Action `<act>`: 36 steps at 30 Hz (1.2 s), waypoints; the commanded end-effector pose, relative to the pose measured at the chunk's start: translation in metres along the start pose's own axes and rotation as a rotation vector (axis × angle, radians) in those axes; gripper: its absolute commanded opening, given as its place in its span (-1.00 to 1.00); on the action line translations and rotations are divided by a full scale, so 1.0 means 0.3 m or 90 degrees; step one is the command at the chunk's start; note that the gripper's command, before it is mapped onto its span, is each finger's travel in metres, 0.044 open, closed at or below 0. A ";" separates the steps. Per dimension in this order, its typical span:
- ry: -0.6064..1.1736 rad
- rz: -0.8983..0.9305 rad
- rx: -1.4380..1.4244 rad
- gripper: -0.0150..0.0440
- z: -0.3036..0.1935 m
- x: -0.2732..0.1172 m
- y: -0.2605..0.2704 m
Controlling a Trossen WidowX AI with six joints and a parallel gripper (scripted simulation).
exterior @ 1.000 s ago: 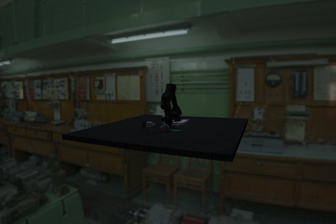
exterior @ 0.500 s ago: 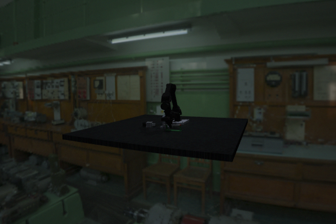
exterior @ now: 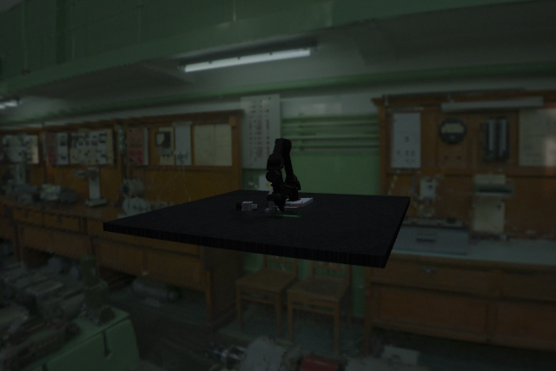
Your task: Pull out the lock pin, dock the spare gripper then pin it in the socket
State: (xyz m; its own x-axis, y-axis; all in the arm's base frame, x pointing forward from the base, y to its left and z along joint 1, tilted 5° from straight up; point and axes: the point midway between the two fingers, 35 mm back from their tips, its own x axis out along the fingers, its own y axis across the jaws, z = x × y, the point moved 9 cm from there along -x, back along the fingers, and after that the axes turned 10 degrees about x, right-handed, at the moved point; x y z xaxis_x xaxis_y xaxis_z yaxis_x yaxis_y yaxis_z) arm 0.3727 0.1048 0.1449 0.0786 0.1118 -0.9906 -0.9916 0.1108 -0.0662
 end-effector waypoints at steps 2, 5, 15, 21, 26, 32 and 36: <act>0.002 0.005 -0.002 -0.49 -0.004 0.012 0.001; 0.002 0.005 -0.002 -0.49 -0.004 0.012 0.001; -0.001 -0.003 -0.001 -0.49 -0.001 0.002 0.001; -0.001 -0.003 -0.001 -0.31 -0.001 0.002 0.001; -0.001 -0.003 -0.001 0.13 -0.001 0.002 0.001; -0.001 -0.003 -0.001 0.67 0.001 -0.007 0.001; 0.000 0.001 -0.002 1.00 0.007 -0.050 0.004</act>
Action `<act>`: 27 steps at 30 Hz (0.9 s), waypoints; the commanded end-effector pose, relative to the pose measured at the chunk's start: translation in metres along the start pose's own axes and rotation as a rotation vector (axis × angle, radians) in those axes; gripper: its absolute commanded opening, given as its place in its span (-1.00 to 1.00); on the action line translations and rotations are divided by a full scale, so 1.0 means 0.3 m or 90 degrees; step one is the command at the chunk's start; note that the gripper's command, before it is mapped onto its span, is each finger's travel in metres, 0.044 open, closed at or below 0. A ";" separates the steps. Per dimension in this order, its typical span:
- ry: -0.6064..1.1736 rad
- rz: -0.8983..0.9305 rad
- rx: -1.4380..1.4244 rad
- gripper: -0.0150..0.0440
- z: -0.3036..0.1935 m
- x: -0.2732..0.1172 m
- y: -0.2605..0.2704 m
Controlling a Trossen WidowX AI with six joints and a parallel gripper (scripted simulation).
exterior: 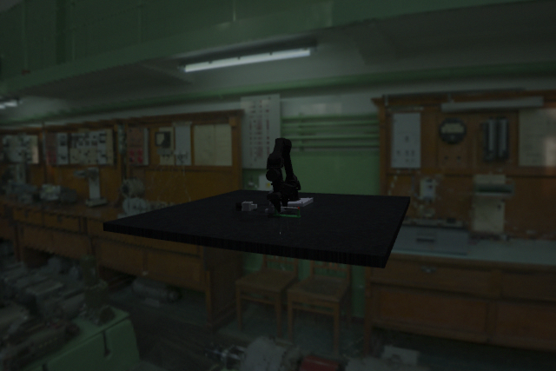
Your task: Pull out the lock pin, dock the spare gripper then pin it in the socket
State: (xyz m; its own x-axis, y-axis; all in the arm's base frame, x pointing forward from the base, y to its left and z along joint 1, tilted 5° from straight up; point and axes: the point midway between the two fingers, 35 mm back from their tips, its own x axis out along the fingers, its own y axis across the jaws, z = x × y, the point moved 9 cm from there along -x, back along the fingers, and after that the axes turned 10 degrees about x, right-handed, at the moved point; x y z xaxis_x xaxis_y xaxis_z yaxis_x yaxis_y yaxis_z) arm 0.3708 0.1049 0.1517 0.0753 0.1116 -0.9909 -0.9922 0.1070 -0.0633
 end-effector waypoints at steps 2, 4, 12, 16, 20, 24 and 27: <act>0.000 0.000 0.000 1.00 0.008 -0.044 0.001; 0.000 -0.001 -0.001 1.00 0.011 -0.064 0.001; -0.001 -0.003 -0.004 1.00 0.025 -0.145 0.002; -0.002 -0.003 -0.006 1.00 0.031 -0.184 0.002; -0.002 -0.004 -0.007 1.00 0.038 -0.224 0.003; -0.002 -0.004 -0.009 1.00 0.045 -0.263 0.003; -0.002 -0.004 -0.010 1.00 0.050 -0.292 0.003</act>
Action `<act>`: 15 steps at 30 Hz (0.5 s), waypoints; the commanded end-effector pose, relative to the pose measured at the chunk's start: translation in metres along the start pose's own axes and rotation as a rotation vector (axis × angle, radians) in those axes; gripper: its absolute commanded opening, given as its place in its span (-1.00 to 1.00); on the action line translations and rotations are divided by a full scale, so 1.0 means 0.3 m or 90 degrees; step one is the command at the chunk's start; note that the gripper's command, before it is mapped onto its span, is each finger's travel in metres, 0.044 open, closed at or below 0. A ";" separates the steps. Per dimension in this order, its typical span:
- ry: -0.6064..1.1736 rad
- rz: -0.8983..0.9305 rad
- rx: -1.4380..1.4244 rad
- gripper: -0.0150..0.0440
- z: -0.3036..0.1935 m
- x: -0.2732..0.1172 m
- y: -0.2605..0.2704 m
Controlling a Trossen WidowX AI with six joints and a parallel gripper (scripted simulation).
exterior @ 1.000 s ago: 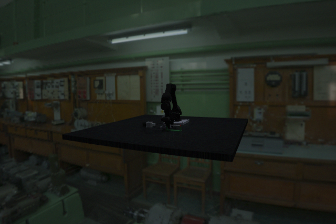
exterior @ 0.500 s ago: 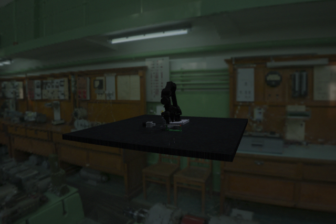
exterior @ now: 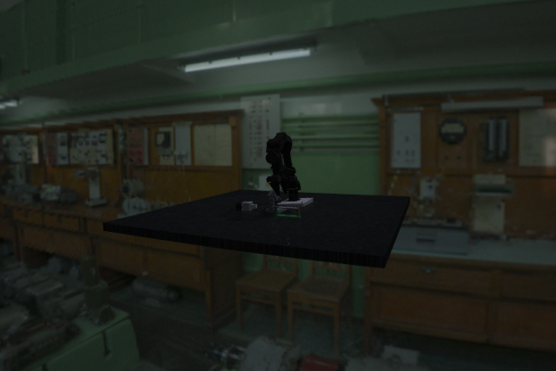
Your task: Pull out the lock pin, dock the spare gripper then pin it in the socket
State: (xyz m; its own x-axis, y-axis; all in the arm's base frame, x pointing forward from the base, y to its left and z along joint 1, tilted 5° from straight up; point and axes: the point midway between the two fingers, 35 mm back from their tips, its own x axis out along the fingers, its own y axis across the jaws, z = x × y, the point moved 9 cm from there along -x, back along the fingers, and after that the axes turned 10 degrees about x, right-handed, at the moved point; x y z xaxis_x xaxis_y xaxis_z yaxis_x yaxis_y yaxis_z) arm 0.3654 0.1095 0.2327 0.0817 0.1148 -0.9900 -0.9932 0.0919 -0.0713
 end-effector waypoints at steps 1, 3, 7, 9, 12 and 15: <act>0.000 0.000 0.000 1.00 0.000 0.000 0.000; 0.000 0.000 0.000 1.00 0.002 -0.008 -0.001; 0.000 -0.001 0.000 1.00 0.012 -0.054 -0.005; 0.000 -0.001 0.000 1.00 0.018 -0.085 -0.006; -0.001 -0.001 0.000 1.00 0.026 -0.133 -0.005; -0.001 -0.002 0.000 1.00 0.034 -0.181 -0.002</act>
State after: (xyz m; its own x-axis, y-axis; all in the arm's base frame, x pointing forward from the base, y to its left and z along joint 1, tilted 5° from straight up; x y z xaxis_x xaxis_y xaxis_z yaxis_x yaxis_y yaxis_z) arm 0.3635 0.1124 0.2773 0.0880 0.1179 -0.9891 -0.9931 0.0878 -0.0779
